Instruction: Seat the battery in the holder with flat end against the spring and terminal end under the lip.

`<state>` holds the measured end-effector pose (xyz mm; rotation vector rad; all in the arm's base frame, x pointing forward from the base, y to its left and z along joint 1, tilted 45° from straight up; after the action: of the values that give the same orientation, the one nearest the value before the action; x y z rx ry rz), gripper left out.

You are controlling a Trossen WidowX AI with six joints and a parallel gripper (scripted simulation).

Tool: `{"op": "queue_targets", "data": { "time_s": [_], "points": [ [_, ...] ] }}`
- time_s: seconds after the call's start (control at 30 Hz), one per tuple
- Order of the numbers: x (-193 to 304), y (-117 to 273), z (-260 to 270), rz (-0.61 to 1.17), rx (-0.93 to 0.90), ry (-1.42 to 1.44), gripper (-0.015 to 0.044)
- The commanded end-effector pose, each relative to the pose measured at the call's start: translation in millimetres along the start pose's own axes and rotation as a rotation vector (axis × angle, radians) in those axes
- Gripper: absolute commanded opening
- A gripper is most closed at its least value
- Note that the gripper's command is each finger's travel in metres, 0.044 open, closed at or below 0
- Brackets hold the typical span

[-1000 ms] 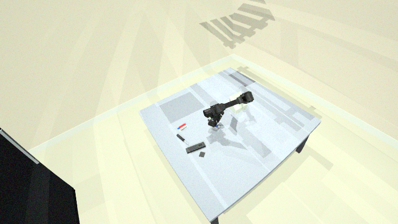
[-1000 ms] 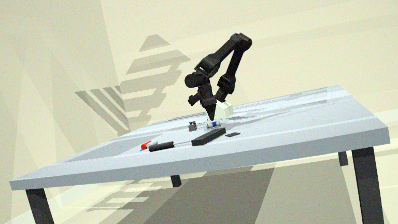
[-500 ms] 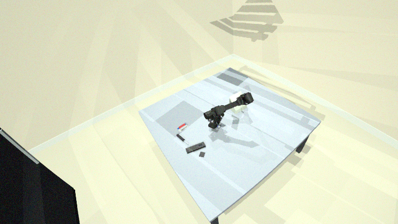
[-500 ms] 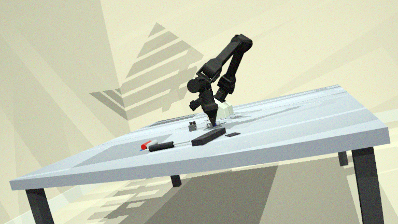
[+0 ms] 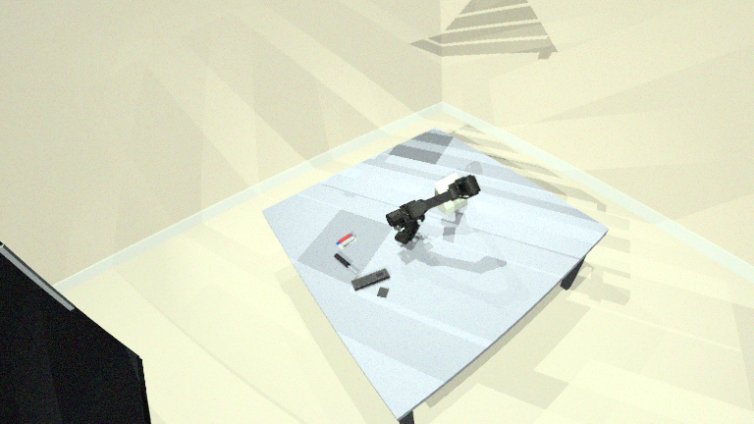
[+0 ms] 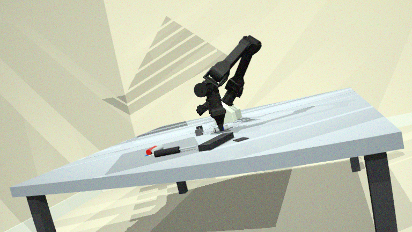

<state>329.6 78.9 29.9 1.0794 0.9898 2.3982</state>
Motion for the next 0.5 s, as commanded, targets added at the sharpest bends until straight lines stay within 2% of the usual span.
{"op": "queue_targets", "data": {
  "time_s": [0.0,0.2,0.37,0.47],
  "points": [
    [0.1,4.3,-0.3,0.004,0.0,-0.006,0.0061],
    [-0.2,47.9,-0.5,0.002,0.001,-0.006,0.0061],
    [-0.7,49.4,-1.1,0.002,0.001,-0.017,0.0061],
    [-9.1,52.1,-8.6,-0.002,0.003,-0.17,0.0061]
  ]
}}
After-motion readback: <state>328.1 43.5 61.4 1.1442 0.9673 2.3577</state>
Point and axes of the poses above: the point midway between the two fingers, 35 mm back from their tips, its own y axis back along the fingers, its own z axis across the jaws, x = y × z, the point moved 2 cm from there along y, back along the fingers, and after that the axes turned 14 degrees about y, right-handed, at the moved point
